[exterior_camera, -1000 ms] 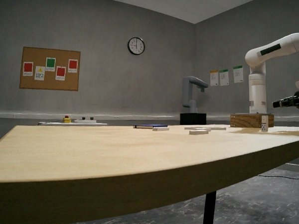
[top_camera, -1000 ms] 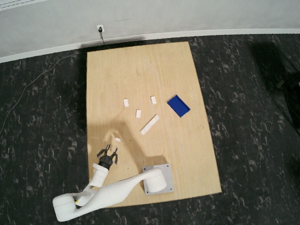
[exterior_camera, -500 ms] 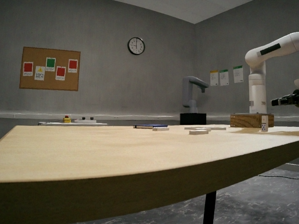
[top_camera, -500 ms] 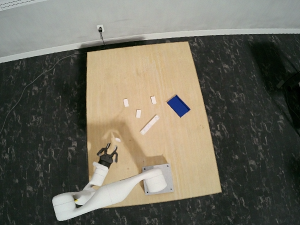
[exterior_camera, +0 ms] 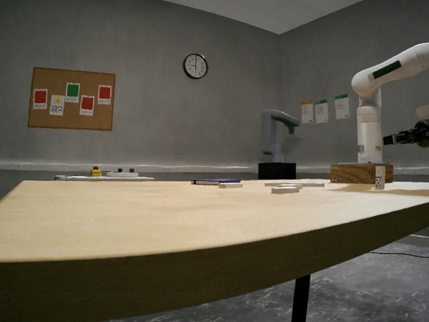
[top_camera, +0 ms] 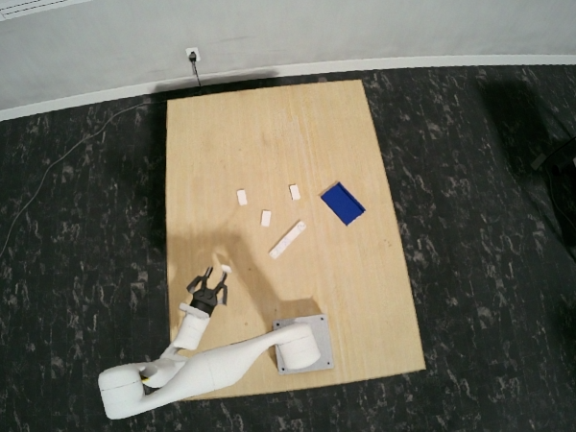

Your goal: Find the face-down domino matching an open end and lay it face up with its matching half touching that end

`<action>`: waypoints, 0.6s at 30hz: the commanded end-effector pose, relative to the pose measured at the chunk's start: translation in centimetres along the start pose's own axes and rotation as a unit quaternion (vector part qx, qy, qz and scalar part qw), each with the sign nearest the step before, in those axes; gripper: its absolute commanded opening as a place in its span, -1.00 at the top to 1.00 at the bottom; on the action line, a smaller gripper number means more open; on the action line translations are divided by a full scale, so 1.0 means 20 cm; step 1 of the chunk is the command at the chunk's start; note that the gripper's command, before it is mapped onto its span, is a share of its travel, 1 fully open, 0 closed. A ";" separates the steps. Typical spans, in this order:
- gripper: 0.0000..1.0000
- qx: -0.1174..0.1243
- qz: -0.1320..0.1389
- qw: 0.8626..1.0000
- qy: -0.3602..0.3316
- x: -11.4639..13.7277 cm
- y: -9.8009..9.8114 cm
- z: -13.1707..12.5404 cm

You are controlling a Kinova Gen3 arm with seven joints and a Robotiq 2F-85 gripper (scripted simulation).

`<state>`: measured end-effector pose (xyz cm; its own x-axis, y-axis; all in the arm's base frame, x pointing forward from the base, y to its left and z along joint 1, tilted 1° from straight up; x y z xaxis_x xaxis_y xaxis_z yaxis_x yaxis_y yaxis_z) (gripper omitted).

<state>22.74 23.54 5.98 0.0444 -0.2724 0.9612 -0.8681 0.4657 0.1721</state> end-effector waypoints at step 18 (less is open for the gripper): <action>0.02 -0.021 -0.051 0.998 -0.013 0.17 -0.13 -0.03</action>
<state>25.30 21.94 8.66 0.0973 -0.3208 0.9421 -0.8472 0.4701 0.2476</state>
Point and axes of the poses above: the point where the finger pads meet when closed, its own y axis back along the fingers, its own z axis across the jaws, x = y × z, the point moved 5 cm from there along y, back along the fingers, and after that the axes turned 13 degrees about -y, right-handed, at the moved point
